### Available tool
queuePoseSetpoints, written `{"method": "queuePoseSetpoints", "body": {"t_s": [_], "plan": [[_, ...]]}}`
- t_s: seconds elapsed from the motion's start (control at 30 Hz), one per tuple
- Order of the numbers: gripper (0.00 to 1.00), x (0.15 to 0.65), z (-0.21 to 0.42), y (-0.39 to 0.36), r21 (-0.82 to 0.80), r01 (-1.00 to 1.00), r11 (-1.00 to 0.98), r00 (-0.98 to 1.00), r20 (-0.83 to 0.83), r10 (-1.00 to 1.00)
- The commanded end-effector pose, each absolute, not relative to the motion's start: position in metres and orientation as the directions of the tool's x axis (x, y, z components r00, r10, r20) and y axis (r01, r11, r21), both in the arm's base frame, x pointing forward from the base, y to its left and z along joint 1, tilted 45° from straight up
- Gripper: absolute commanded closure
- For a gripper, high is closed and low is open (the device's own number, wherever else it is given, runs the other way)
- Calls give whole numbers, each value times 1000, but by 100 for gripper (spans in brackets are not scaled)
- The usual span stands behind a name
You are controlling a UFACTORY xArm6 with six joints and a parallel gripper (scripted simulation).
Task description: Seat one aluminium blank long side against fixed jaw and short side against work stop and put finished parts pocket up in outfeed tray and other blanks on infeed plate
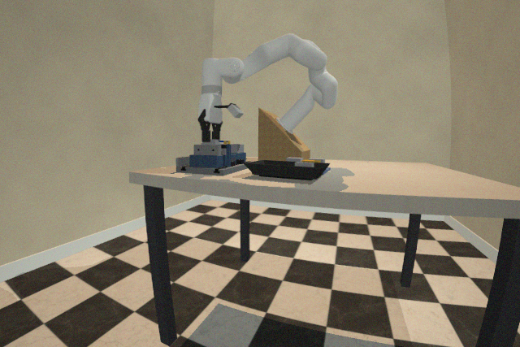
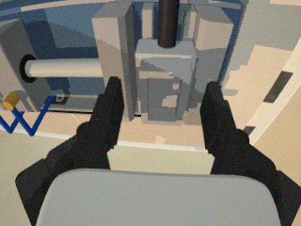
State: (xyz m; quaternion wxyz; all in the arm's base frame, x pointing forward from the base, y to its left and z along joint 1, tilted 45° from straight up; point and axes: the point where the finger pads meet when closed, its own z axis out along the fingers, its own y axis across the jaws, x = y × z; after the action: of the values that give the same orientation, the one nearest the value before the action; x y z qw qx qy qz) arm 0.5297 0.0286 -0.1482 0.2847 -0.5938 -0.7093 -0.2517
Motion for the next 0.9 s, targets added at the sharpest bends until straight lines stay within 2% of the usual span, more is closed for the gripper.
{"method": "queuePoseSetpoints", "body": {"t_s": [0.0, 0.27, 0.3, 0.87], "plan": [[31, 531, -147, 27, 22, 986, 166, -134, 701, 700], [31, 531, -147, 27, 22, 986, 166, -134, 701, 700], [100, 531, -147, 27, 22, 986, 166, -134, 701, 700], [100, 531, -147, 27, 22, 986, 166, -134, 701, 700]]}}
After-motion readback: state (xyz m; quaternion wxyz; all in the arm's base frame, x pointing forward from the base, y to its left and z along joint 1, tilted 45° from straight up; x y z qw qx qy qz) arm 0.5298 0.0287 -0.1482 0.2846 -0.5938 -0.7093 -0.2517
